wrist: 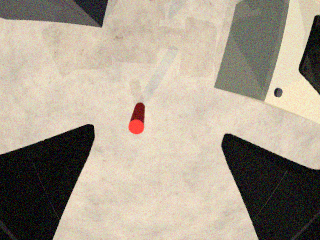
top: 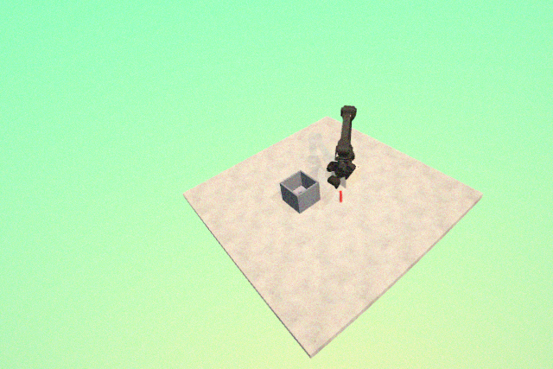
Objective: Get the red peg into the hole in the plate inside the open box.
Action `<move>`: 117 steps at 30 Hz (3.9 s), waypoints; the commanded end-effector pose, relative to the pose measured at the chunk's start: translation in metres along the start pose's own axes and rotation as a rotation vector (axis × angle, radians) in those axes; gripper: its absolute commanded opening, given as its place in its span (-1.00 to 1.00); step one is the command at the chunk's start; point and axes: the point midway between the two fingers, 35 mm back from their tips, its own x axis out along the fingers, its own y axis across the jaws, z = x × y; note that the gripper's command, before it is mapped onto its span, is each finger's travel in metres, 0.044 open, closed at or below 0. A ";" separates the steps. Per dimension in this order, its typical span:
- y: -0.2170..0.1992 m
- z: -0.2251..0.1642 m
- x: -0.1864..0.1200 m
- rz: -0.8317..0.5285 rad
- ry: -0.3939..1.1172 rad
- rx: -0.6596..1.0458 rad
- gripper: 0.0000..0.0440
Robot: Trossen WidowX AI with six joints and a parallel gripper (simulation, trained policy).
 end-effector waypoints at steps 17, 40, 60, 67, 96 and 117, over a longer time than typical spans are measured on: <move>0.001 -0.002 0.057 -0.019 -0.065 -0.082 0.85; 0.018 -0.024 0.104 0.030 -0.039 -0.112 -0.86; 0.056 -0.042 0.075 0.151 0.010 -0.115 -1.00; 0.073 -0.048 0.055 0.212 0.035 -0.112 -1.00; 0.151 0.001 -0.053 0.444 0.010 -0.095 -1.00; 0.151 0.105 -0.064 0.328 -0.102 -0.021 -1.00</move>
